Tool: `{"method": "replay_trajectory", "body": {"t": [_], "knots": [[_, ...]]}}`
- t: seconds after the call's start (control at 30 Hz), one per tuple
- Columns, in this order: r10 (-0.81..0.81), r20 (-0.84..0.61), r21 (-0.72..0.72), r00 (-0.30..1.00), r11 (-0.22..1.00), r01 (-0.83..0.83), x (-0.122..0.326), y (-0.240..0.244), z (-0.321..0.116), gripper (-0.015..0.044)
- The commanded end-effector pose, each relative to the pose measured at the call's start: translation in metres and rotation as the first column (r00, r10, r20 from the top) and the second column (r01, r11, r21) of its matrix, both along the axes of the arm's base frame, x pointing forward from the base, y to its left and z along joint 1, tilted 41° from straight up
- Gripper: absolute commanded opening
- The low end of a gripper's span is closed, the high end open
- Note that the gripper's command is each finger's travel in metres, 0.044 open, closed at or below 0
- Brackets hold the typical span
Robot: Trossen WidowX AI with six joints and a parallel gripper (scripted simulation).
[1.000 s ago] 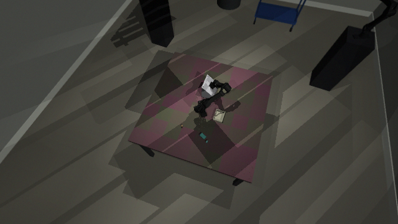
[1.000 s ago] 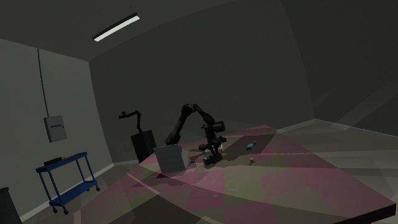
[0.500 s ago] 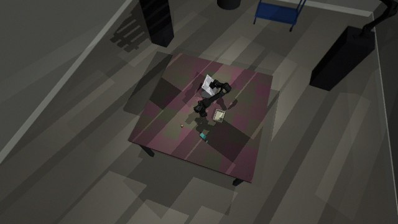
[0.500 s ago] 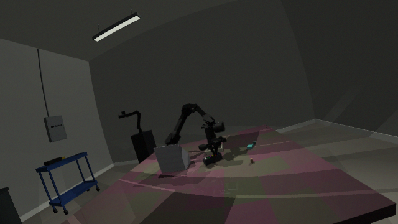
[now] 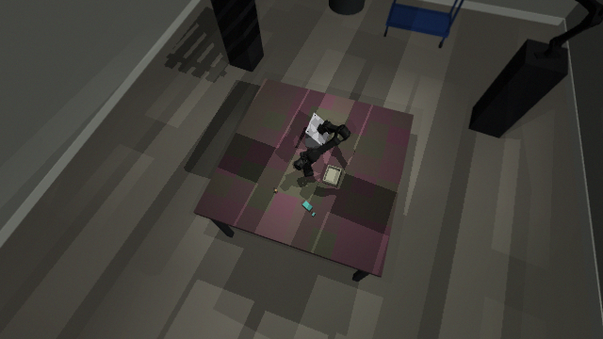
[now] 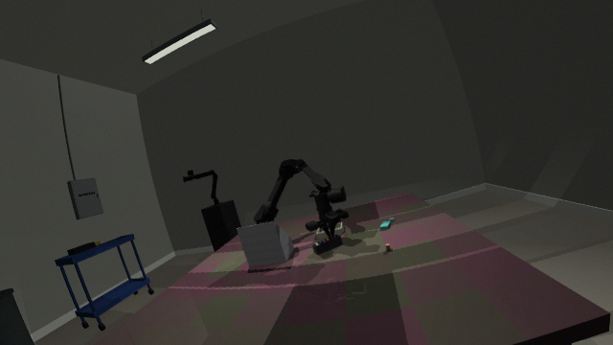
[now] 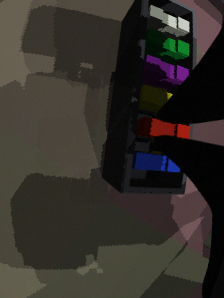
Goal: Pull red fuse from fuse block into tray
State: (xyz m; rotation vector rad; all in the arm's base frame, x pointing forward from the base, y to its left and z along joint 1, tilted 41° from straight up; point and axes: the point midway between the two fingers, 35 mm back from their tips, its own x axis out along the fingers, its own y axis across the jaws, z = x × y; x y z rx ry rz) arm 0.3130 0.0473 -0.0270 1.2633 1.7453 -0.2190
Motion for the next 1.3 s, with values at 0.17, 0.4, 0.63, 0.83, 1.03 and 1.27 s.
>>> {"method": "replay_trajectory", "body": {"t": [0.17,0.4,0.63,0.83,1.03,1.27], "knots": [[0.002,0.003,-0.002,1.000,1.000,-0.002,0.001,-0.003,0.004,0.0000],[0.002,0.003,-0.002,1.000,1.000,-0.002,0.001,-0.006,0.006,0.0000],[0.002,0.002,-0.001,1.000,1.000,-0.002,0.002,-0.008,0.009,0.0000],[0.001,0.002,-0.001,1.000,1.000,-0.001,0.002,-0.010,0.011,0.0000],[0.001,0.002,-0.001,1.000,1.000,-0.001,0.002,-0.012,0.013,0.0000],[0.001,0.001,-0.001,1.000,1.000,-0.001,0.002,-0.014,0.016,0.0000]]}}
